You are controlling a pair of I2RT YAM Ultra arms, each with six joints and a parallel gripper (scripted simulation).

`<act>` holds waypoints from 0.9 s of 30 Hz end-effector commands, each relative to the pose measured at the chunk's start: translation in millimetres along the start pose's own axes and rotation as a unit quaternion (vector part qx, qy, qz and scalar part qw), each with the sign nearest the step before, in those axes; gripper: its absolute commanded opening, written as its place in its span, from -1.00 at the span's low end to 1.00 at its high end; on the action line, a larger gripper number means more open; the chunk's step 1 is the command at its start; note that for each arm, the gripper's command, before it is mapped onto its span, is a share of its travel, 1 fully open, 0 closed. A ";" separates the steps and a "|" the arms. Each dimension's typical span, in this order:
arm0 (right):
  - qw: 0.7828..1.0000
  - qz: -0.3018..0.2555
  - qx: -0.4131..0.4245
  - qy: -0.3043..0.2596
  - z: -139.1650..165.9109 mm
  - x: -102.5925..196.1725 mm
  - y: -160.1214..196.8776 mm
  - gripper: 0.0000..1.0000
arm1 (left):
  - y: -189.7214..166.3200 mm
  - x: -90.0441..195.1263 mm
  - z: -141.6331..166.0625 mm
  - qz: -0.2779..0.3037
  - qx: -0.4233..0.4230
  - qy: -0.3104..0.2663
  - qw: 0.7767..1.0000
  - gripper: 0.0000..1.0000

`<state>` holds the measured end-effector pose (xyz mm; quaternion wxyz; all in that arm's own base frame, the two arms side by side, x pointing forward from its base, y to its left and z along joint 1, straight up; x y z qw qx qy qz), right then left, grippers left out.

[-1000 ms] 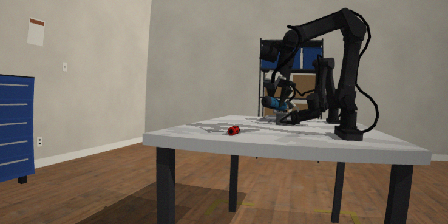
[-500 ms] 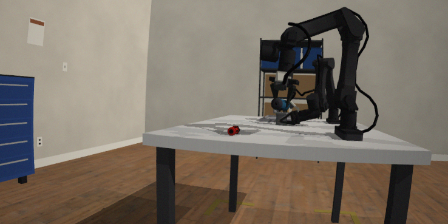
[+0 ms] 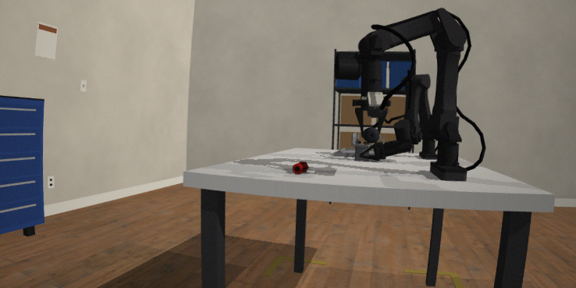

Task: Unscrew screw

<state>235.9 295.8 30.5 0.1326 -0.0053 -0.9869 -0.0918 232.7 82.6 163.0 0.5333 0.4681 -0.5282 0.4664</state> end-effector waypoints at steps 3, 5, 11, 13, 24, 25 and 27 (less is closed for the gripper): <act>1.000 0.000 -0.006 -0.004 -3.6 0.2 1.5 0.17 | -3.9 18.4 1.4 0.019 0.005 -0.010 1.000 -0.17; 1.000 0.000 -0.006 -0.004 -3.6 0.2 1.5 0.17 | -4.0 18.9 1.4 0.019 0.006 -0.010 1.000 -0.17; 1.000 0.000 -0.006 -0.004 -3.6 0.2 1.5 0.17 | -4.4 20.5 1.4 0.019 0.007 -0.011 1.000 -0.17; 1.000 0.000 -0.006 -0.004 -3.6 0.2 1.5 0.17 | -4.5 21.0 1.4 0.019 0.007 -0.011 1.000 -0.17; 1.000 0.000 -0.006 -0.004 -3.6 0.2 1.5 0.17 | -1.7 -9.6 2.7 0.005 0.007 -0.004 1.000 -0.17; 1.000 0.000 -0.006 -0.004 -3.6 0.2 1.5 0.17 | -1.6 -11.3 2.7 0.006 0.007 -0.004 1.000 -0.17; 1.000 0.000 -0.006 -0.004 -3.6 0.2 1.5 0.17 | -3.8 -17.3 1.7 0.002 0.007 -0.002 1.000 -0.17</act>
Point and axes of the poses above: on each arm, the point where the finger pads meet when closed, its own x axis back along the fingers, its own y axis across the jaws, z = x × y, the point moved 7 cm from there along x, back along the fingers, and after that the axes turned 11 degrees about -x, right-handed, at the moved point
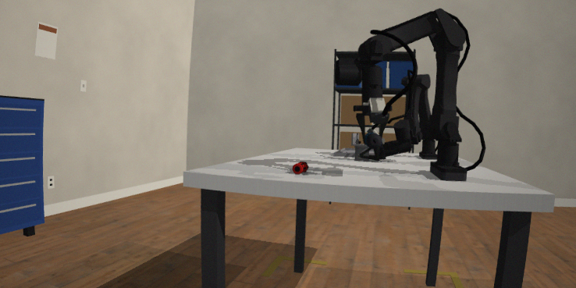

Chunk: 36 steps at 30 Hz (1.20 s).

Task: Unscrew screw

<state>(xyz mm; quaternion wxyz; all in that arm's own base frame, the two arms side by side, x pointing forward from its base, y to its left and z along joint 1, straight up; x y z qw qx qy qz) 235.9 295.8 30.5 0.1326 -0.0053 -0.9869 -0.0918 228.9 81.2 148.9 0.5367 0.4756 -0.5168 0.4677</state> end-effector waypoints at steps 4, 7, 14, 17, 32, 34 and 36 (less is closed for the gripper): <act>1.000 0.000 -0.006 -0.004 -3.6 0.2 1.5 0.17 | -13.3 10.8 -2.7 0.041 -0.001 -0.021 0.999 -0.17; 1.000 0.000 -0.006 -0.004 -3.6 0.2 1.5 0.17 | -4.9 -3.2 1.2 0.021 -0.001 -0.011 1.000 -0.17; 1.000 0.000 -0.006 -0.004 -3.6 0.2 1.5 0.17 | -5.5 -20.3 0.9 0.015 -0.001 -0.009 1.000 -0.17; 1.000 0.000 -0.006 -0.004 -3.6 0.2 1.5 0.17 | -5.7 -29.5 0.8 0.009 -0.001 -0.006 1.000 -0.17; 1.000 0.000 -0.006 -0.004 -3.6 0.2 1.5 0.17 | -11.3 -45.0 -1.8 0.019 -0.001 -0.010 1.000 -0.17; 1.000 0.000 -0.006 -0.004 -3.6 0.2 1.5 0.17 | -5.7 -55.1 0.8 0.008 -0.001 -0.005 1.000 -0.17; 1.000 0.000 -0.006 -0.004 -3.6 0.2 1.5 0.17 | -7.3 -50.6 0.0 0.021 -0.001 -0.011 1.000 -0.17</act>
Point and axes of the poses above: on each arm, the point where the finger pads meet when closed, its own x axis back along the fingers, its own y axis across the jaws, z = x × y, the point moved 7 cm from there along x, back along the fingers, and after that the axes turned 11 degrees about -x, right-handed, at the moved point
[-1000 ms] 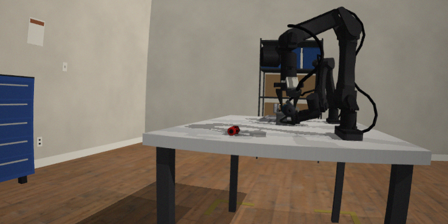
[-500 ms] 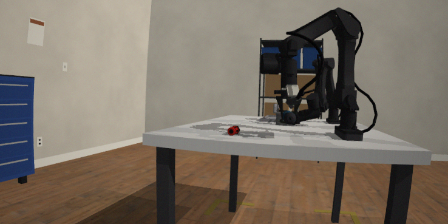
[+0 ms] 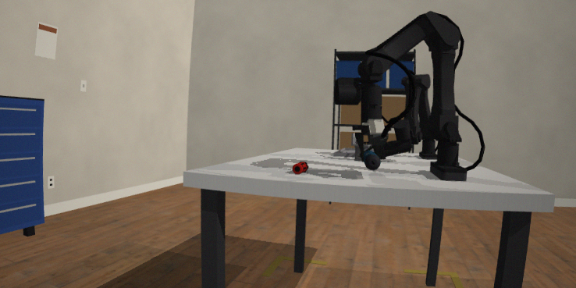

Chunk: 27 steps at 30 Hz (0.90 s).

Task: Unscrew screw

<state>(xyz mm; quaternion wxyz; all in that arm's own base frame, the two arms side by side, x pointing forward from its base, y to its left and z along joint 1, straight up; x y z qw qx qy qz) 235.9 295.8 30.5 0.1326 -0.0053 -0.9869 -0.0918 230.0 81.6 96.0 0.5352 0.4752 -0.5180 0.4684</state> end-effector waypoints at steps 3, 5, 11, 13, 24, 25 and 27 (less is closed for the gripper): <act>1.000 0.000 -0.006 -0.004 -3.6 0.2 1.5 0.17 | -14.3 12.7 -3.1 0.038 -0.002 -0.019 0.999 -0.17; 1.000 0.000 -0.006 -0.004 -3.6 0.2 1.5 0.17 | -14.3 11.5 -3.2 0.037 -0.002 -0.019 0.999 -0.17; 1.000 0.000 -0.006 -0.004 -3.6 0.2 1.5 0.17 | -4.7 -4.8 1.2 0.010 -0.002 -0.006 1.000 -0.17; 1.000 0.000 -0.006 -0.004 -3.6 0.2 1.5 0.17 | -3.4 -3.0 1.8 0.011 -0.002 -0.007 1.000 -0.17; 1.000 0.000 -0.006 -0.004 -3.6 0.2 1.5 0.17 | -4.6 -11.5 1.3 0.006 -0.002 -0.005 1.000 -0.17; 1.000 0.000 -0.006 -0.004 -3.6 0.2 1.5 0.17 | -6.7 -8.4 0.4 0.014 -0.002 -0.008 1.000 -0.17; 1.000 0.000 -0.006 -0.004 -3.6 0.2 1.5 0.17 | -8.1 -4.2 -0.3 0.026 -0.002 -0.013 1.000 -0.17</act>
Point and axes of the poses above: on each arm, the point where the finger pads meet when closed, its own x axis back along the fingers, its own y axis across the jaws, z = x × y, the point moved 7 cm from there along x, back along the fingers, and after that the axes turned 11 degrees about -x, right-handed, at the moved point
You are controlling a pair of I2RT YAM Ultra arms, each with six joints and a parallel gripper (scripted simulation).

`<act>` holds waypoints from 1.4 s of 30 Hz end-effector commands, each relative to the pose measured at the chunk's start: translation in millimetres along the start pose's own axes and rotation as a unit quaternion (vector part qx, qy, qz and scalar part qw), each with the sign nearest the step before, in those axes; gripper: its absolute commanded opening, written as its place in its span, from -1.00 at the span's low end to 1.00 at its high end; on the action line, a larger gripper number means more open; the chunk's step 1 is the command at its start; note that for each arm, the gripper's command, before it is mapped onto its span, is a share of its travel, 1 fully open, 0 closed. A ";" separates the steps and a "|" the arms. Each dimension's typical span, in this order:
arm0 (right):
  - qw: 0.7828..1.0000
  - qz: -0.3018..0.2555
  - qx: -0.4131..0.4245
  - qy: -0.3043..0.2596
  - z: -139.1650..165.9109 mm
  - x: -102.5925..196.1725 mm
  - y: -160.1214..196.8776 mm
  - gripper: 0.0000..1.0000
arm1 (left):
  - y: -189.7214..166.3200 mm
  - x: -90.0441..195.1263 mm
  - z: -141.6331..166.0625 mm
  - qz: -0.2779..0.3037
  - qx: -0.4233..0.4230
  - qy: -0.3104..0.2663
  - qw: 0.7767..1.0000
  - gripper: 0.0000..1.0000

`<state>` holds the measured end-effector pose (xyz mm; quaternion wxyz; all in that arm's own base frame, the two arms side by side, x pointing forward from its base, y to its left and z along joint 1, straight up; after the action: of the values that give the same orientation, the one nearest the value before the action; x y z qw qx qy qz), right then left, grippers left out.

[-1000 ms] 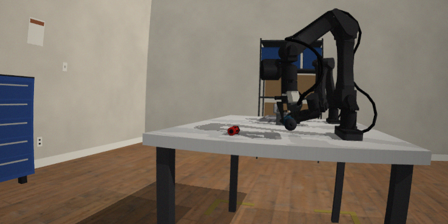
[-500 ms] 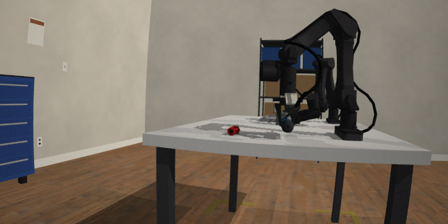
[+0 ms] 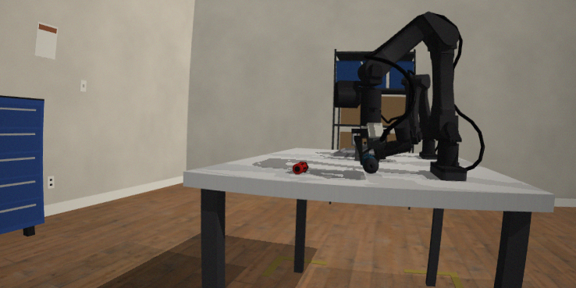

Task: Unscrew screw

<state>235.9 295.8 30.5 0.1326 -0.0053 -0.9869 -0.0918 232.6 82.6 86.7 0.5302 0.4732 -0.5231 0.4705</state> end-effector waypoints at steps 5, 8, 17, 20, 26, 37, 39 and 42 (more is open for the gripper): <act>1.000 0.000 -0.006 -0.004 -3.6 0.2 1.5 0.17 | -3.3 -5.8 2.0 0.006 -0.002 -0.004 1.000 -0.17; 1.000 0.000 -0.006 -0.004 -3.6 0.2 1.5 0.17 | -11.4 6.1 -1.8 0.030 -0.002 -0.015 0.999 -0.17; 1.000 0.000 -0.006 -0.004 -3.6 0.2 1.5 0.17 | -4.5 -9.4 1.4 0.009 -0.002 -0.005 1.000 -0.17; 1.000 0.000 -0.006 -0.004 -3.6 0.2 1.5 0.17 | -6.2 -8.7 0.7 0.014 -0.002 -0.008 1.000 -0.17; 1.000 0.000 -0.006 -0.004 -3.6 0.2 1.5 0.17 | -9.5 -4.1 -0.9 0.026 -0.002 -0.013 1.000 -0.17; 1.000 0.000 -0.006 -0.004 -3.6 0.2 1.5 0.17 | -3.7 -11.6 -0.5 0.010 -0.002 -0.005 1.000 -0.17; 1.000 0.000 -0.006 -0.004 -3.6 0.2 1.5 0.17 | -3.7 -11.6 -0.5 0.010 -0.002 -0.005 1.000 -0.17; 1.000 0.000 -0.006 -0.004 -3.6 0.2 1.5 0.17 | -3.7 -11.6 -0.5 0.010 -0.002 -0.005 1.000 -0.17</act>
<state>235.9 295.8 30.5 0.1326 -0.0053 -0.9869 -0.0918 234.8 83.3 72.6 0.5267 0.4717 -0.5266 0.4720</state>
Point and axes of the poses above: on each arm, the point where the finger pads meet when closed, its own x axis back along the fingers, its own y axis across the jaws, z = x × y, the point moved 7 cm from there along x, back along the fingers, and after that the axes turned 11 degrees about -x, right-handed, at the moved point
